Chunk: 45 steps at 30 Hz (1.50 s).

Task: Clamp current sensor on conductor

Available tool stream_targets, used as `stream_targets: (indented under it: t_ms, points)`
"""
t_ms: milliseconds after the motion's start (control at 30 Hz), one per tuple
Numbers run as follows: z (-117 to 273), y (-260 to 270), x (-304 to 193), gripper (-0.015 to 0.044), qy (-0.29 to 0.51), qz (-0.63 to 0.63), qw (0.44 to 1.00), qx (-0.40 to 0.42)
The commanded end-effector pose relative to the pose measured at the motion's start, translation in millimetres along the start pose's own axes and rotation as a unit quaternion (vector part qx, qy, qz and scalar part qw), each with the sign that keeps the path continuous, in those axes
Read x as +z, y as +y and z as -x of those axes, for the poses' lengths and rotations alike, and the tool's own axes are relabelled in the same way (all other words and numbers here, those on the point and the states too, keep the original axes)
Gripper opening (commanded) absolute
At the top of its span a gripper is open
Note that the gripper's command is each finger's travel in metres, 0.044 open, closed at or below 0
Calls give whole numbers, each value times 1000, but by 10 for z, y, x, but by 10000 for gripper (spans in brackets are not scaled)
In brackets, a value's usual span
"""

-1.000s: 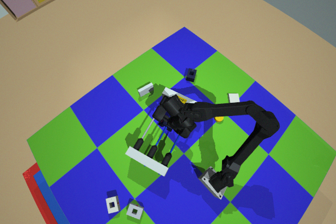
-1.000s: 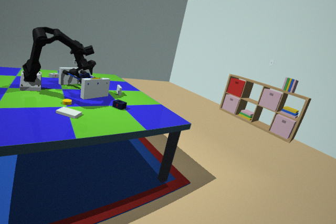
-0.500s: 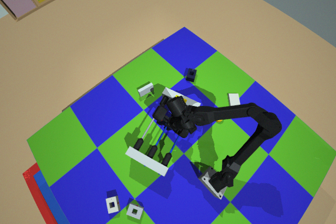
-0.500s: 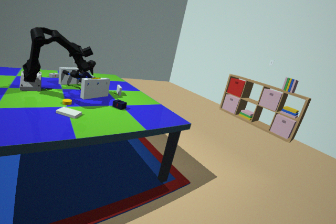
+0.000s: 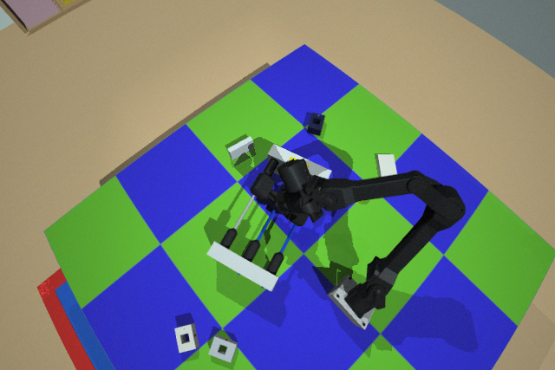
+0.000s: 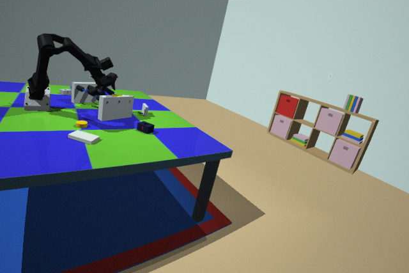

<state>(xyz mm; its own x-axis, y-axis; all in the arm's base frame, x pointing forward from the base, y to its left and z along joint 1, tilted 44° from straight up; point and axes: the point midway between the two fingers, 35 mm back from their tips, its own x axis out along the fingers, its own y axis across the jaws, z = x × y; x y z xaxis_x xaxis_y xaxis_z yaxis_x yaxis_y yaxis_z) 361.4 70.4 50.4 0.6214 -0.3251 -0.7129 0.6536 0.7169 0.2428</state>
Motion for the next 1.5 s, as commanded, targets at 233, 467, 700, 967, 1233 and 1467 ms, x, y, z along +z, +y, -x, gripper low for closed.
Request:
stream_targets:
  t_ms: [233, 467, 700, 967, 1233, 1467]
  points:
    - [-19, 65, -4, 440, 1, -4, 1000, -1]
    - [-20, 77, -19, 440, 1, -4, 1000, -1]
    - [-17, 86, -16, 440, 1, -4, 1000, -1]
    - [-14, 88, -17, 440, 1, -4, 1000, -1]
    - [-14, 89, -17, 440, 1, -4, 1000, -1]
    - [-13, 90, -18, 440, 1, -4, 1000, -1]
